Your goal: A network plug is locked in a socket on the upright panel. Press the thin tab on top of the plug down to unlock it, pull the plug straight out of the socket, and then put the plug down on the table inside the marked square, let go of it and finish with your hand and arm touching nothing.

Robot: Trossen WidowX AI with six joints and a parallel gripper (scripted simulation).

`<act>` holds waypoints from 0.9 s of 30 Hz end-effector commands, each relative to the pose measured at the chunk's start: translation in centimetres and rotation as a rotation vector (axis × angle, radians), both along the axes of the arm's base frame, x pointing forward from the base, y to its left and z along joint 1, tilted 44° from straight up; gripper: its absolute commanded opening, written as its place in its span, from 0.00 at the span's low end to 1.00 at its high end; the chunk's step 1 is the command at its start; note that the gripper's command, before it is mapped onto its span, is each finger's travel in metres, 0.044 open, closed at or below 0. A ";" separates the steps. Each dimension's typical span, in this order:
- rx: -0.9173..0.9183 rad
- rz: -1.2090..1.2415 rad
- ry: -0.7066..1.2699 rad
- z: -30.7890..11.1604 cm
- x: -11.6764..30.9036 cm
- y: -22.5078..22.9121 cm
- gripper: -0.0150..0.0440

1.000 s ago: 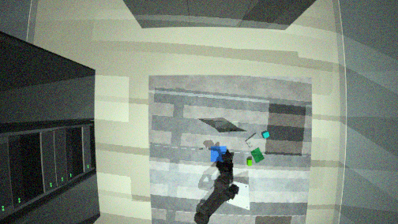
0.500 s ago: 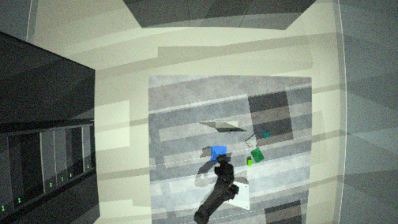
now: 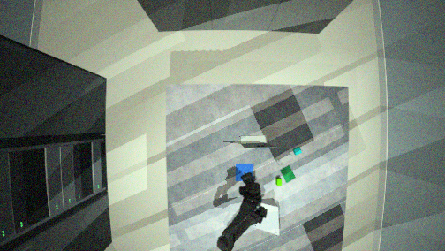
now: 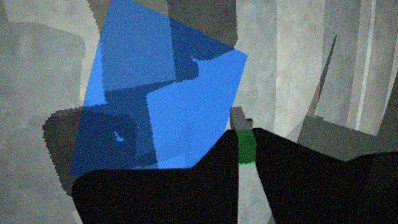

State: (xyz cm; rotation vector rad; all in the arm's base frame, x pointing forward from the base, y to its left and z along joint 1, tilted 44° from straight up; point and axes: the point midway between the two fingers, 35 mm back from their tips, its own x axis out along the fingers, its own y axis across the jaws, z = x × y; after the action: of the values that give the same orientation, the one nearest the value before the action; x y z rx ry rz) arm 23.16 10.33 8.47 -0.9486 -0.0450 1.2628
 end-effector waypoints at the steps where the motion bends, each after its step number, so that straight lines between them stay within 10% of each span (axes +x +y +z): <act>1: -0.002 -0.002 0.009 -0.5 -0.1 0.3 0.25; 27: -0.005 -0.002 0.010 -2.4 -0.4 2.0 0.25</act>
State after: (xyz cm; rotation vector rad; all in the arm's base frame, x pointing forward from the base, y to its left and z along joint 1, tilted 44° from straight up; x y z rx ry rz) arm 22.93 12.12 6.37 -0.9512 -0.0410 1.2651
